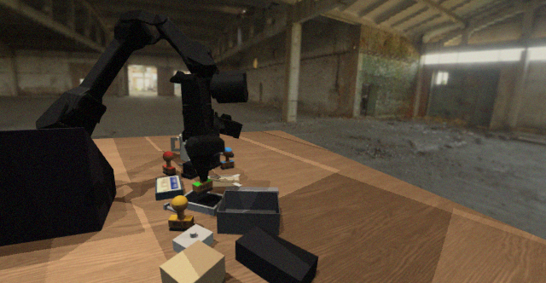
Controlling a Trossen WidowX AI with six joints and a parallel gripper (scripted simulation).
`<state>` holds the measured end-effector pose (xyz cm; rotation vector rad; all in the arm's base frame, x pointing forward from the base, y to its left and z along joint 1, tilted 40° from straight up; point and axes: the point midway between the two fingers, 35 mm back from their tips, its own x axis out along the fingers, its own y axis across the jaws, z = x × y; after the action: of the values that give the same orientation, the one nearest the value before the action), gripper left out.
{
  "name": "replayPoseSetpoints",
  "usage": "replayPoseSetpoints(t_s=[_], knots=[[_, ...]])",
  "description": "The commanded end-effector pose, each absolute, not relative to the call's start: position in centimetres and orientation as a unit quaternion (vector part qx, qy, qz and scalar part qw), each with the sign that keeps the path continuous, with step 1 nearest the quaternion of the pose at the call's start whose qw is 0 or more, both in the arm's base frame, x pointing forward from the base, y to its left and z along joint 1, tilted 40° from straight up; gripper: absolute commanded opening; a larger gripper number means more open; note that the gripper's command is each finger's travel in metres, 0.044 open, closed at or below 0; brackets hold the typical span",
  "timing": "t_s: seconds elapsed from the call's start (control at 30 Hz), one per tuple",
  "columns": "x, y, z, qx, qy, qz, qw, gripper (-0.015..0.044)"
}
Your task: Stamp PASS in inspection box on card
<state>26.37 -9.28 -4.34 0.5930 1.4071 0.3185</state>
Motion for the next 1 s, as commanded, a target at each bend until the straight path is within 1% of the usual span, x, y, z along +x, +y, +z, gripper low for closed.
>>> replayPoseSetpoints(t_s=[0.0,0.97], knots=[[26.4,-9.1,-4.5,0.271,0.633,0.142,0.711,0.0],[26.5,-8.1,-5.5,0.269,0.632,0.144,0.712,0.0]])
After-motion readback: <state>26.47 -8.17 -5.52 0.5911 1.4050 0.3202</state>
